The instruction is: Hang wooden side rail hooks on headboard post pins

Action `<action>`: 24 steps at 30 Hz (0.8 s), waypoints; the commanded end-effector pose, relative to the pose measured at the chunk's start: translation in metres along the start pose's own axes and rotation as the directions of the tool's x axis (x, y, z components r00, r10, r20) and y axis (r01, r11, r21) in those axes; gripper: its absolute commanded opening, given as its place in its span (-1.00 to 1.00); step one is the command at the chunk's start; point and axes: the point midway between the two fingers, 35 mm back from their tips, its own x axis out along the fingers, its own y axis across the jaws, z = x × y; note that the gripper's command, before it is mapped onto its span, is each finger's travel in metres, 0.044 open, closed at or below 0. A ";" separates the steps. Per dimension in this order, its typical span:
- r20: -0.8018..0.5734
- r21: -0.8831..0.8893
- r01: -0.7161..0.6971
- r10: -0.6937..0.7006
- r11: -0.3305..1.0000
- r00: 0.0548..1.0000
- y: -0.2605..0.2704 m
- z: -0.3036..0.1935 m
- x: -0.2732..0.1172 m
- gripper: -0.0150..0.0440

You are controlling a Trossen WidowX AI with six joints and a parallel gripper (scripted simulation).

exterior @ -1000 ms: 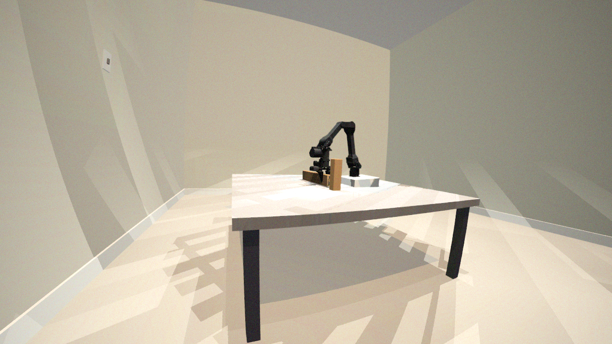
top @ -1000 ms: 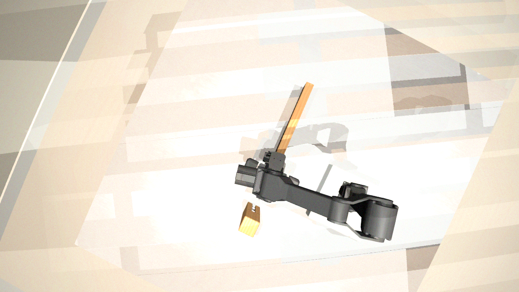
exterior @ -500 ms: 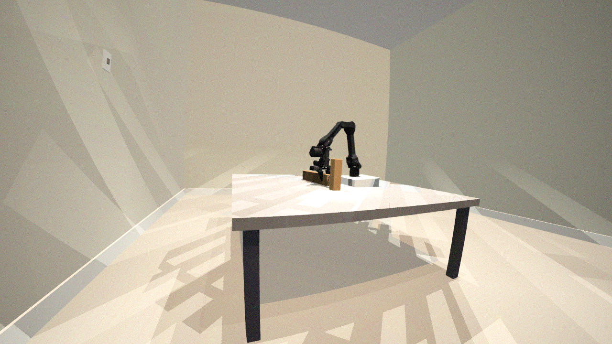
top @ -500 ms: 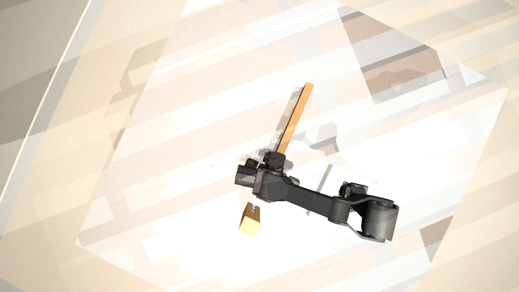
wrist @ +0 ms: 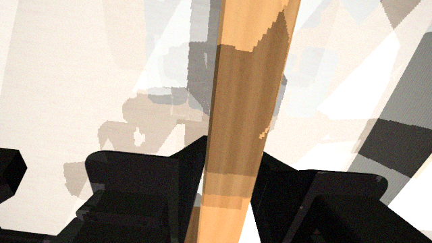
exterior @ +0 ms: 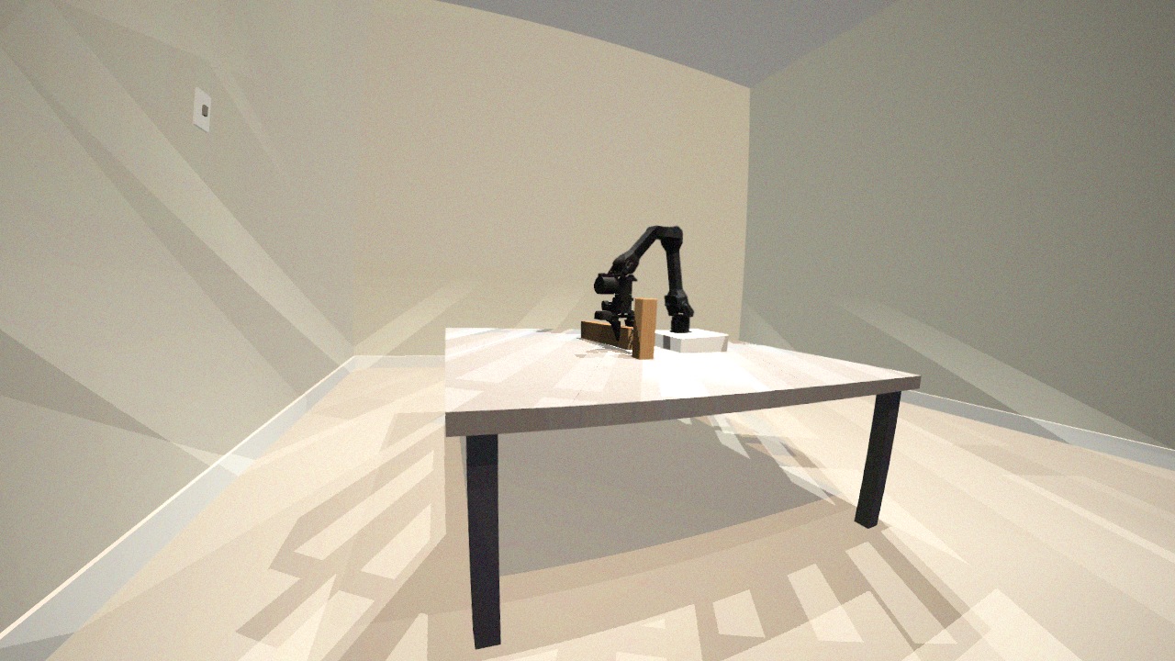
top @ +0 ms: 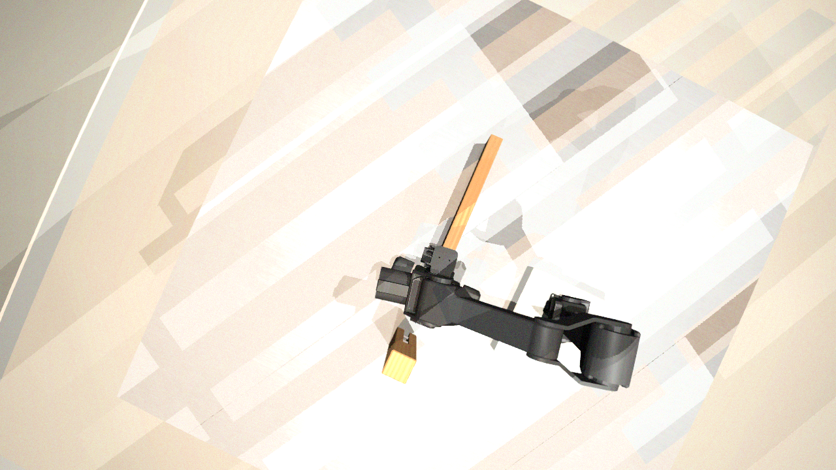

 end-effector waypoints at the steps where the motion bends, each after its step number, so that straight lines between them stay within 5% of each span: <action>1: 0.000 0.008 -0.019 0.019 1.000 1.000 0.003 0.000 -0.006 -0.49; 24: 0.000 0.008 -0.019 0.019 1.000 1.000 0.003 0.000 -0.010 -0.49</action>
